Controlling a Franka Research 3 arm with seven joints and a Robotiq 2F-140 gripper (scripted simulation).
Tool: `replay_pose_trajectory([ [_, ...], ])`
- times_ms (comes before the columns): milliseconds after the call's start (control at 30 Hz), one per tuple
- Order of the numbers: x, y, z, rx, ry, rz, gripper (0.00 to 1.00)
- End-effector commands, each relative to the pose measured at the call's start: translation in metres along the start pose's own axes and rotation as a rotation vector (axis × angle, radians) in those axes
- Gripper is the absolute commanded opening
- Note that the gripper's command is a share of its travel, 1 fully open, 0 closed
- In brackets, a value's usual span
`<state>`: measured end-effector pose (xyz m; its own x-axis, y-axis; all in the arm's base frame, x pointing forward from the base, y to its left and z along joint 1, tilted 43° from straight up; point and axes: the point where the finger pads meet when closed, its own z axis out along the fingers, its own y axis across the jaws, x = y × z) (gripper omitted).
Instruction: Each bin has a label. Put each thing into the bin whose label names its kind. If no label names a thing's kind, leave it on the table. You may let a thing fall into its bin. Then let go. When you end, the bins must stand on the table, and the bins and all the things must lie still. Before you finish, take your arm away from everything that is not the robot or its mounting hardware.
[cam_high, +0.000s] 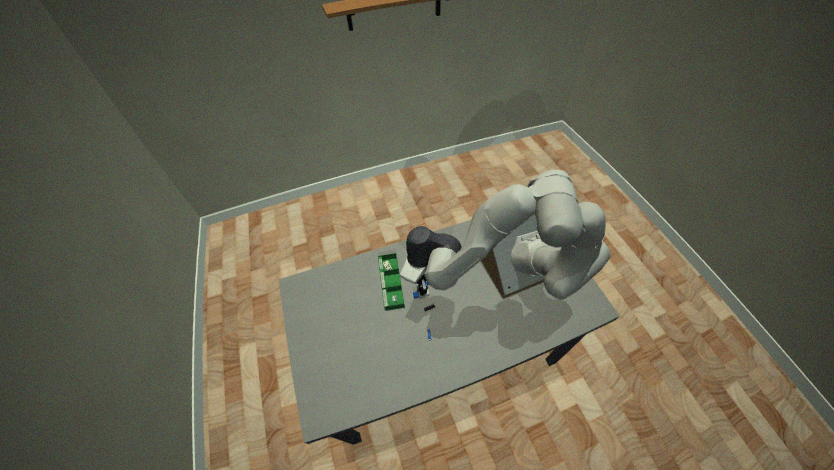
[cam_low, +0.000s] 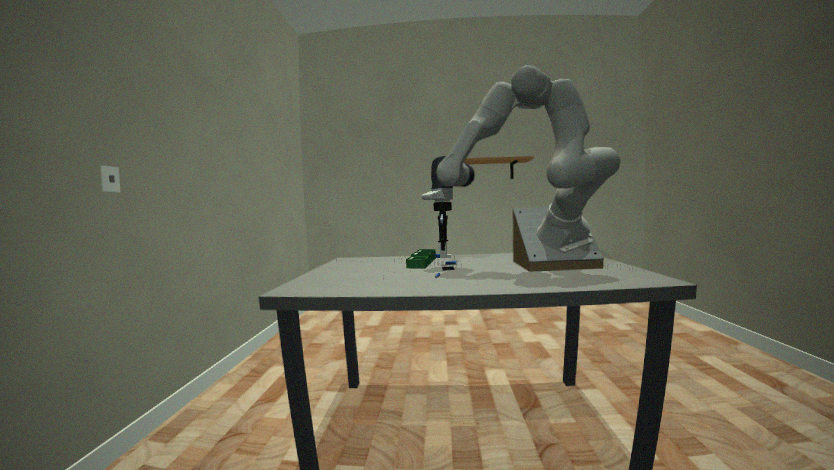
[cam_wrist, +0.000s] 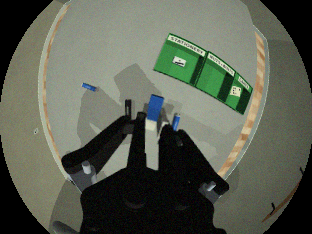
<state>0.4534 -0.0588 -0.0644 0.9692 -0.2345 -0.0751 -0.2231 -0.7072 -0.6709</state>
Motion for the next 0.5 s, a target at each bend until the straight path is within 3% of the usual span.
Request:
replay_pose_trajectory([
  [0, -0.0039, -0.0026, -0.011, 0.008, -0.013, -0.002, 0.11],
  [467, -0.0039, -0.0025, -0.0176, 0.008, -0.013, -0.002, 0.11],
])
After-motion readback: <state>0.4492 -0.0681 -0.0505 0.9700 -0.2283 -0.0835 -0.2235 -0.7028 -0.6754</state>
